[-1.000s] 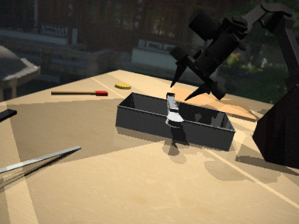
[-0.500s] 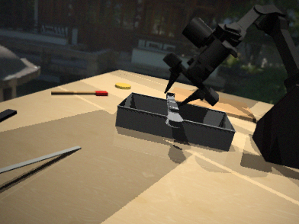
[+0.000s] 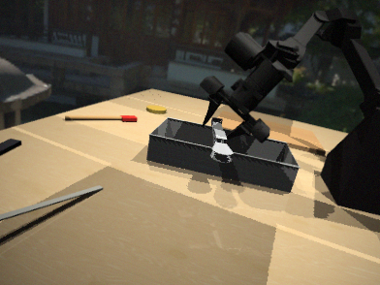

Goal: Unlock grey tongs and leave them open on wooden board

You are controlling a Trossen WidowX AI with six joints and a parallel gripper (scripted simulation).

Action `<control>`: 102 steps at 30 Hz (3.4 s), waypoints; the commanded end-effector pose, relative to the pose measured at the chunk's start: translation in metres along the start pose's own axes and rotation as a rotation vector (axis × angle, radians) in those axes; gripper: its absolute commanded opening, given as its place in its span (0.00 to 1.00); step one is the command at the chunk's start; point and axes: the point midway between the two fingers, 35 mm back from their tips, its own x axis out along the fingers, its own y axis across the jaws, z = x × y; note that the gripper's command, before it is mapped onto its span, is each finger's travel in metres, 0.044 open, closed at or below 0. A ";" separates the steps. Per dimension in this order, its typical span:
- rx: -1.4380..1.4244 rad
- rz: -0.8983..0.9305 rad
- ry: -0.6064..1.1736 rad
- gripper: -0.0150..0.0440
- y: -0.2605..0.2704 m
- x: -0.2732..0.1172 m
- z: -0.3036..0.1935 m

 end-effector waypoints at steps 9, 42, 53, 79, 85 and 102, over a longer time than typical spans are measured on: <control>-0.009 -0.005 -0.002 0.69 -0.004 0.022 0.000; -0.002 0.001 -0.005 0.11 -0.002 0.020 0.002; -0.008 -0.006 0.001 0.00 0.037 -0.046 0.001; -0.105 -0.177 0.036 0.00 0.038 -0.039 -0.005; -0.140 -0.247 0.047 0.00 0.038 -0.039 -0.006; -0.233 -0.455 0.065 0.00 0.033 -0.043 0.001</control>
